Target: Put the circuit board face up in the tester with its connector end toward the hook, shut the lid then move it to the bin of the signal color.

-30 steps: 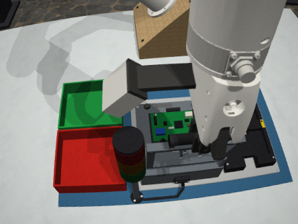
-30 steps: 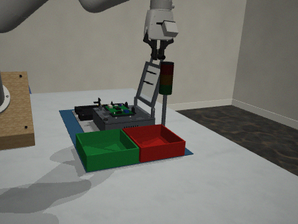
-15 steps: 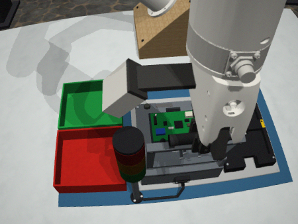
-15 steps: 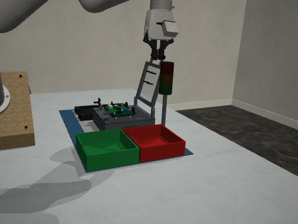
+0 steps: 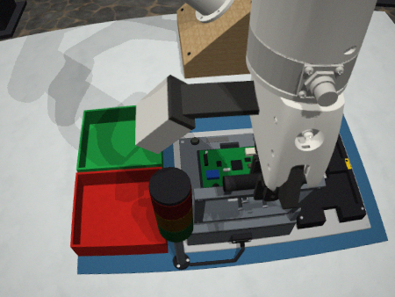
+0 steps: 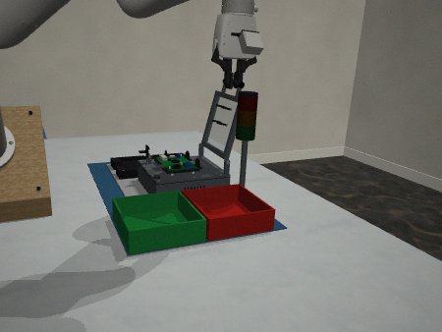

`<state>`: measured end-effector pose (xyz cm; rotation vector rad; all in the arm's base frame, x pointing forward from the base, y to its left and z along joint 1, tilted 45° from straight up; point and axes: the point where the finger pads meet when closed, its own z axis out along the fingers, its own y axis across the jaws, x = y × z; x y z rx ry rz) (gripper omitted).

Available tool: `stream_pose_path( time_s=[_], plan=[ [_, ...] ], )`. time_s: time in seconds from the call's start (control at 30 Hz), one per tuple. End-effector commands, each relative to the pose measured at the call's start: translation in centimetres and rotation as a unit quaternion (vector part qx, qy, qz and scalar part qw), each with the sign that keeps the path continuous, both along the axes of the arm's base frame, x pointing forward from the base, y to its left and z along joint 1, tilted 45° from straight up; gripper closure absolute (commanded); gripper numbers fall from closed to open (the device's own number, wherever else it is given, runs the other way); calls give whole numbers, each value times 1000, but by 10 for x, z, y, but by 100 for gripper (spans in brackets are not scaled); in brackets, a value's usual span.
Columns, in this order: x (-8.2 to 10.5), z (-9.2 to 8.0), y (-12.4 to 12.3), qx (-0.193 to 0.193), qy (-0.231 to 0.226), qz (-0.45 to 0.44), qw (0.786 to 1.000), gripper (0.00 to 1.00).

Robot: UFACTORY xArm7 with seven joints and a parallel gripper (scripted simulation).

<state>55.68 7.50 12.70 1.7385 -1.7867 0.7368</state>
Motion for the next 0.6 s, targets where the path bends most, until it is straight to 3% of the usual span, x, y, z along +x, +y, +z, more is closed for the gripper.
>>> stream_pose_path(
  time_s=[0.0, 0.57],
  plan=[
    [-1, 2, 3, 1, -1, 2, 1000, 100],
    [-14, 3, 5, 1, -1, 2, 1000, 100]
  ],
)
